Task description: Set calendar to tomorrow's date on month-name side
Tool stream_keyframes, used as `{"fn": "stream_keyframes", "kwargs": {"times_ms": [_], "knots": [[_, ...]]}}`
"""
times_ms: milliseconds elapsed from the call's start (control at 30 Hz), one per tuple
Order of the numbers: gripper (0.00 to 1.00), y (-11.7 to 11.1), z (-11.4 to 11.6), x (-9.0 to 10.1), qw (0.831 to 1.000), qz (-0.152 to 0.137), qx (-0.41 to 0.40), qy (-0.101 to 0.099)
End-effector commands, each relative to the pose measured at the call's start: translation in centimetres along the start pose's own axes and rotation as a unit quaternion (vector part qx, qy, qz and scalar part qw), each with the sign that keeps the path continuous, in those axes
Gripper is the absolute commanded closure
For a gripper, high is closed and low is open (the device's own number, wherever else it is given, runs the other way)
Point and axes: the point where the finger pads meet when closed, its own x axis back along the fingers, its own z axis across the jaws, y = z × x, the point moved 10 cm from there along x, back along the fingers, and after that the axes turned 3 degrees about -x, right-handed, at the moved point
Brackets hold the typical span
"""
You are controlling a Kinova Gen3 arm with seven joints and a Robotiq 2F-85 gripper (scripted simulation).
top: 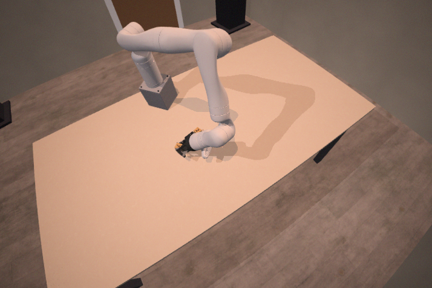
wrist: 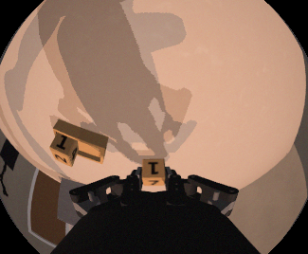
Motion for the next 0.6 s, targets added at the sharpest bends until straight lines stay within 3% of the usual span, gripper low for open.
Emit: {"fn": "stream_keyframes", "kwargs": {"times_ms": [0, 567], "knots": [[0.74, 0.9, 0.0, 0.9, 1.000, -0.001, -0.003, -0.002], [0.74, 4.5, 0.2, 4.5, 1.000, -0.001, -0.003, -0.002]]}}
